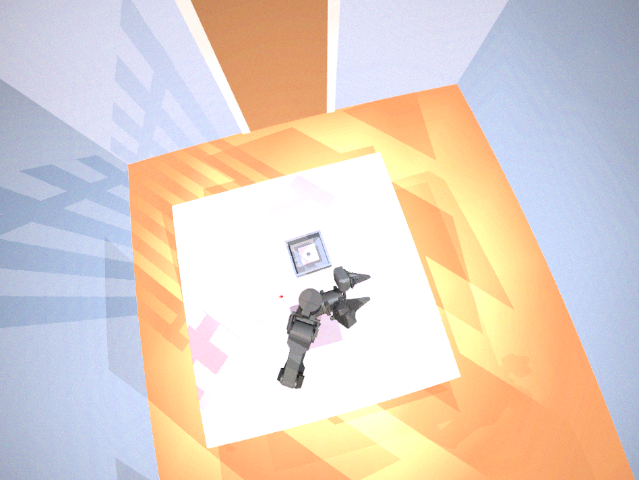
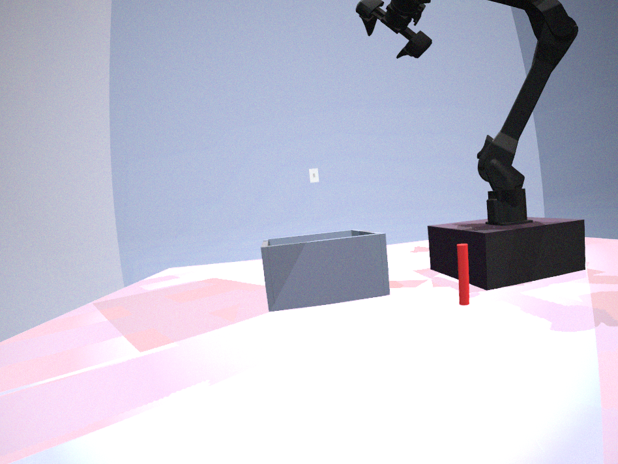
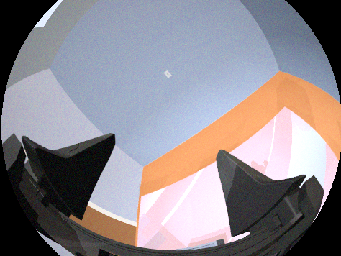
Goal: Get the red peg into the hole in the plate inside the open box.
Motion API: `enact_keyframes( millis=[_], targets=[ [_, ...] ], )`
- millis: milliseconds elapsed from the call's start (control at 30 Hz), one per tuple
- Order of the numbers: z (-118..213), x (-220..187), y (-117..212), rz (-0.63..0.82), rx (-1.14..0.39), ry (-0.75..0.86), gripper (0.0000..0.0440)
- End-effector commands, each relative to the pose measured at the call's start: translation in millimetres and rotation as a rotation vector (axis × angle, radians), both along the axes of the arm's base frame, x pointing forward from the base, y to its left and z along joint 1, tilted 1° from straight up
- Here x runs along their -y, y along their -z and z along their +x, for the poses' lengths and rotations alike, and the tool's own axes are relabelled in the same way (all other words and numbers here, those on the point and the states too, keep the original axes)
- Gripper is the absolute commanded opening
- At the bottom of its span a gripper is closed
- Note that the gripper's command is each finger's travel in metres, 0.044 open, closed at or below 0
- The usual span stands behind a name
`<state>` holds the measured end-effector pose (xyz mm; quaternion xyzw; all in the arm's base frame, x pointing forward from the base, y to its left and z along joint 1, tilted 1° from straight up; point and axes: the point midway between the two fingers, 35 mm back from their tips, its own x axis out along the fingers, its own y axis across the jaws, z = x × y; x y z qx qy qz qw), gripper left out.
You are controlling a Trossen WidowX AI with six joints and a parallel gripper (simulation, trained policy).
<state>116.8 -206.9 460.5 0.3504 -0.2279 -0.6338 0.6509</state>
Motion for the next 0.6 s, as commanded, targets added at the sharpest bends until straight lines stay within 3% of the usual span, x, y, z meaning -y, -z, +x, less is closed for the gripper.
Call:
enact_keyframes(
  millis=[0, 567],
  targets=[
    [21, -1, 26, 0.063, -0.109, -0.068, 0.0440],
    [94, -43, 130, 0.299, -0.532, -0.405, 0.0440]
  ],
)
